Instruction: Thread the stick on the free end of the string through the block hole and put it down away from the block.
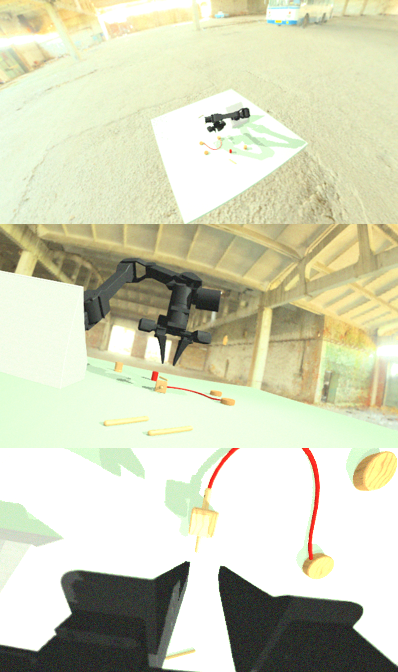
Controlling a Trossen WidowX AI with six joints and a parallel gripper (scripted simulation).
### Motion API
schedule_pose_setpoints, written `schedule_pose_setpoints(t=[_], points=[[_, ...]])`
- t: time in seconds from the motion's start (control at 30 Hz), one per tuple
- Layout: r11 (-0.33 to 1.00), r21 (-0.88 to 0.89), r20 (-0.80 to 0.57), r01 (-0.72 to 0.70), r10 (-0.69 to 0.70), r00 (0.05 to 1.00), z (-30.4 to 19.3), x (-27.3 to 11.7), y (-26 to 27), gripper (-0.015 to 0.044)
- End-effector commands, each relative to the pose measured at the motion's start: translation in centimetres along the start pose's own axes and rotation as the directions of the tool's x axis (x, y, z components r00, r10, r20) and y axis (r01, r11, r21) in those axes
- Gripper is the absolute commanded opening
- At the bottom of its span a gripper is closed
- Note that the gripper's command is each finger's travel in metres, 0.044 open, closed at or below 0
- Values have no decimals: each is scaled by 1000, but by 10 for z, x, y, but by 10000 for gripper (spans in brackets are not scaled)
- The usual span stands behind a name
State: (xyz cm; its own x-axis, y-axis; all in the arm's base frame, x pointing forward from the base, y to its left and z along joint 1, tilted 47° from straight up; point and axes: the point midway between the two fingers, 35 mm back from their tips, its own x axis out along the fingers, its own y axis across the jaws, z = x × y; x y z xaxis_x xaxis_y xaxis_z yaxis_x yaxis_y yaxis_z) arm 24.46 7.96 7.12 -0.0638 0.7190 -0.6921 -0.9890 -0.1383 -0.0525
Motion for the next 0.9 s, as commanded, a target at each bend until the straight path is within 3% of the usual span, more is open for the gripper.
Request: schedule_pose_setpoints(t=[0.0,0.87], points=[[1000,8,3,-6,6,1000,-1,8,2,125],[1000,8,5,-5,5,1000,0,50,2,125]])
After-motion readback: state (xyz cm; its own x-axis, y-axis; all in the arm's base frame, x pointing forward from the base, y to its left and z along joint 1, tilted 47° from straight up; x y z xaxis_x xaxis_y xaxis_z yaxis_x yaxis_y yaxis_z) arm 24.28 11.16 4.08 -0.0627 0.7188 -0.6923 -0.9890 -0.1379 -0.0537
